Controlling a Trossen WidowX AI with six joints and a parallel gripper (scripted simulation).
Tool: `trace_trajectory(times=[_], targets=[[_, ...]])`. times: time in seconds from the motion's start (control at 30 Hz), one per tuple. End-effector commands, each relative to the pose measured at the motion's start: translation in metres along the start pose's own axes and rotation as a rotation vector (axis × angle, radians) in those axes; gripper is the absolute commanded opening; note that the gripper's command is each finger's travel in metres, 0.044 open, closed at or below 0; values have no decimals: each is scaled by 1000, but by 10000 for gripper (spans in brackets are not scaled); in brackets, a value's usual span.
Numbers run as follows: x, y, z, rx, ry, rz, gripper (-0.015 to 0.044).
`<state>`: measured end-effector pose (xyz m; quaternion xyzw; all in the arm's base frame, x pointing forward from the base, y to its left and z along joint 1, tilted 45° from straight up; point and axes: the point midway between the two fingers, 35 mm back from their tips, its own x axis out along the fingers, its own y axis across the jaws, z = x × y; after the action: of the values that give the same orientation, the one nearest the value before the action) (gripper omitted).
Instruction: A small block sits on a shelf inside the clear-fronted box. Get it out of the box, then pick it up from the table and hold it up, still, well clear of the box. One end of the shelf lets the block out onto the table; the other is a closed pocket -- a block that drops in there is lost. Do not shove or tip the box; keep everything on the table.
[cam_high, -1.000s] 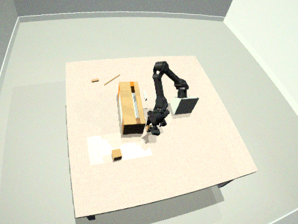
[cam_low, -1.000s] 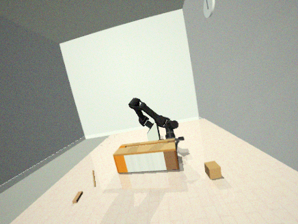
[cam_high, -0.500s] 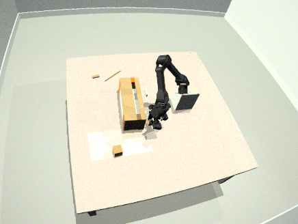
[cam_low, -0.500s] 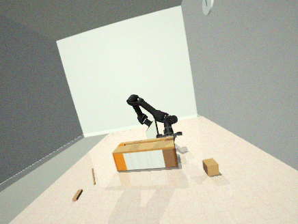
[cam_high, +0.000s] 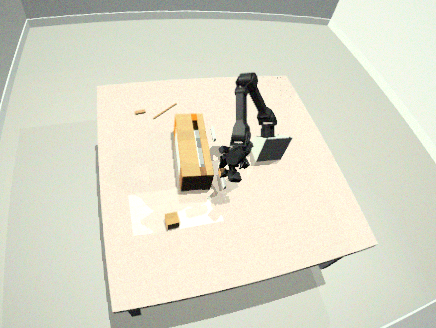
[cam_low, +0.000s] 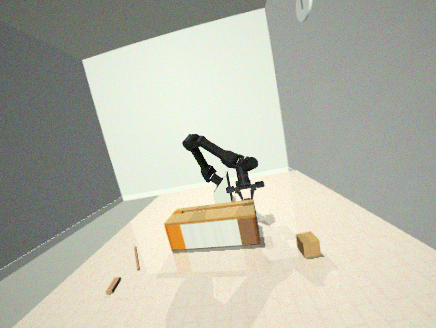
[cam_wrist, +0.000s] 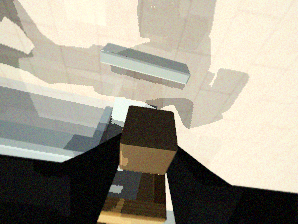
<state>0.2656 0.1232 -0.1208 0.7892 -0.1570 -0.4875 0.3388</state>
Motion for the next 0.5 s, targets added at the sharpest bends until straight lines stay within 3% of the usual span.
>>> trace_trajectory(times=[0.0, 0.47], targets=[[-16, 1, -1, -67, 8, -37, 0], [-75, 8, 7, -352, 49, -177, 0]])
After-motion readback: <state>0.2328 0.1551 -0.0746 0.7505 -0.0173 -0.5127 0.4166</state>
